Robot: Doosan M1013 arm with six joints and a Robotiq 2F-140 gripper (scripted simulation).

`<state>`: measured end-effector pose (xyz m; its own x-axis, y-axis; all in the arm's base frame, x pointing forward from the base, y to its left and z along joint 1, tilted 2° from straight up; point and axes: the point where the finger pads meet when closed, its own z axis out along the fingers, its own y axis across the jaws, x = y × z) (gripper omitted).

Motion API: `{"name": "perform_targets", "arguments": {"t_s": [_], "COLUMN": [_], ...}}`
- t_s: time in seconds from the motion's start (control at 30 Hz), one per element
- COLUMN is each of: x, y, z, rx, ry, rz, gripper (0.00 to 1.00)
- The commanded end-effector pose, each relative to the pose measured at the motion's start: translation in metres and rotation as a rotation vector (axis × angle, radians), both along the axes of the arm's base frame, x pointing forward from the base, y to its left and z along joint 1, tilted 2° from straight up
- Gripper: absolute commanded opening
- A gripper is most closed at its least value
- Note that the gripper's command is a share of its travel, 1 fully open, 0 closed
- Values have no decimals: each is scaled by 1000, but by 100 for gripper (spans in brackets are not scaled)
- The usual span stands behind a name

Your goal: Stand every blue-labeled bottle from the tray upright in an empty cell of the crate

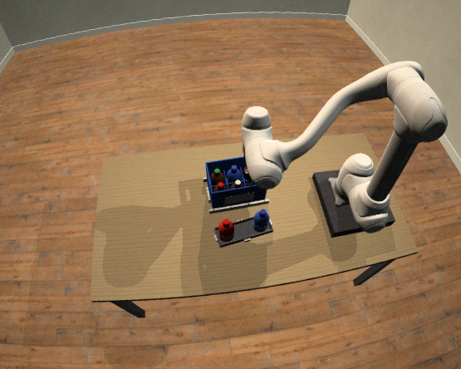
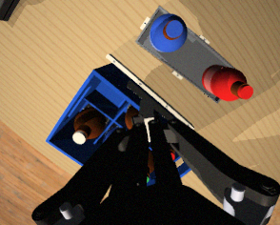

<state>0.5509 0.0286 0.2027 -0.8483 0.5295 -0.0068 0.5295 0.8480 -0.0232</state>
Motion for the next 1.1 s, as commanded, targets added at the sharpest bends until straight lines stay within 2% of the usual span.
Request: {"name": "perform_targets", "arguments": {"t_s": [0.0,0.03,0.07,0.1,1.07], "x": [-33,-40,-48,-55,-55], "y": [62,76,90,104,104], "z": [-1,-2,-2,-2,-2], "rx": [-6,-6,-6,-6,-6], "ry": [-2,-2,-2,-2,-2], "rz": [-4,-4,-4,-4,-4], "gripper": [0,0,38,38,38]}}
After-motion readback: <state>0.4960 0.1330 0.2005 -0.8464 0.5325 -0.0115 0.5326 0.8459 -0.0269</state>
